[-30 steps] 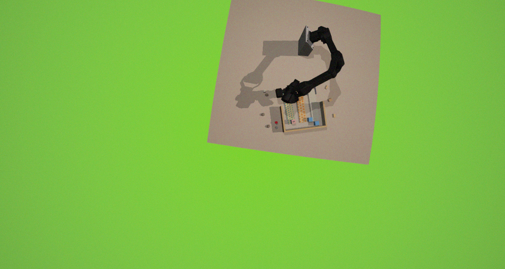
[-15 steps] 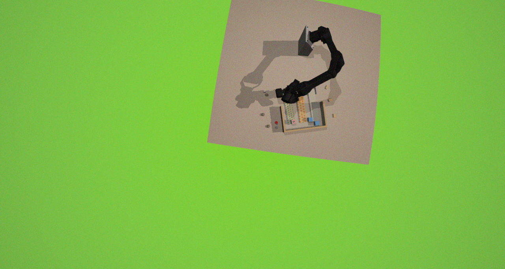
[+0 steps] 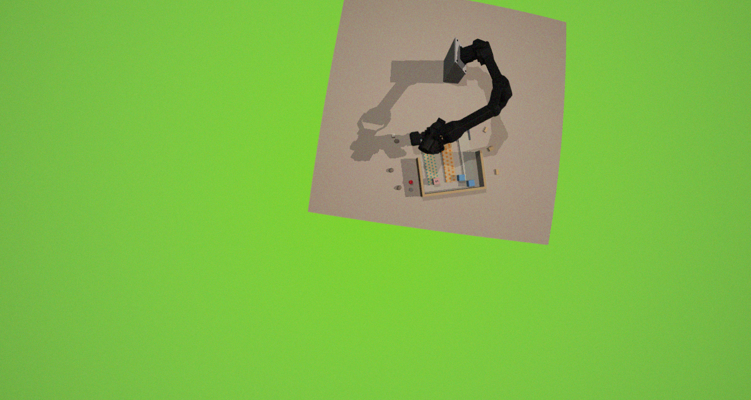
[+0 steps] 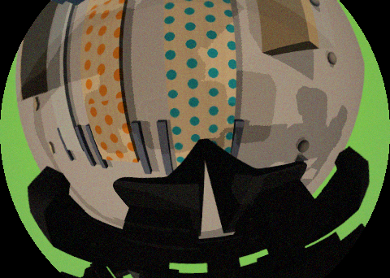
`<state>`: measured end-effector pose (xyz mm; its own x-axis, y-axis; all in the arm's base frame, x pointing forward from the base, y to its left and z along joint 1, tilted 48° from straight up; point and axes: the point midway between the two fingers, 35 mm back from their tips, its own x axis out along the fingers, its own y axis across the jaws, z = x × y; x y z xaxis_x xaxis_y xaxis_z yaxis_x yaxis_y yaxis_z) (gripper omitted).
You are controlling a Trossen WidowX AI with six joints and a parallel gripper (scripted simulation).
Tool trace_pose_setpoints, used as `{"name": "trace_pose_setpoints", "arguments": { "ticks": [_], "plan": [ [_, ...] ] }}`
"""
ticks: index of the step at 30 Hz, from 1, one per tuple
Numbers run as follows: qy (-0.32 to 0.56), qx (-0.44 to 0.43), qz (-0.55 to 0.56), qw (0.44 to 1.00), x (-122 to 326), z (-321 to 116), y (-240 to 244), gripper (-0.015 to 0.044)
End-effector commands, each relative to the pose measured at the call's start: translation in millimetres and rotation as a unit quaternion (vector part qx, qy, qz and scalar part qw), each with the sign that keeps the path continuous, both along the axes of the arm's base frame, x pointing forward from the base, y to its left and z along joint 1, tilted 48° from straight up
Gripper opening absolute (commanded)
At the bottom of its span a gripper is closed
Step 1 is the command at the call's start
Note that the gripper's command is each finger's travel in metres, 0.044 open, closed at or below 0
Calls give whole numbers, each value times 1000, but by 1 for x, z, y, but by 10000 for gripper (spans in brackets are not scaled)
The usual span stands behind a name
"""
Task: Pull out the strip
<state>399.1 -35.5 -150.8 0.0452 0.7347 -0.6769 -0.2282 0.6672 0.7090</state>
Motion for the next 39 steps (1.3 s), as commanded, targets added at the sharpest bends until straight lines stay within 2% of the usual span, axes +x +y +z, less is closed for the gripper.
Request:
{"name": "trace_pose_setpoints", "arguments": {
  "ticks": [1,14,39],
  "plan": [
    [1,2,2,1000,0,-3,3,0],
    [1,2,2,1000,0,-4,4,0],
    [1,2,2,1000,-37,-11,1,0]
  ]
}}
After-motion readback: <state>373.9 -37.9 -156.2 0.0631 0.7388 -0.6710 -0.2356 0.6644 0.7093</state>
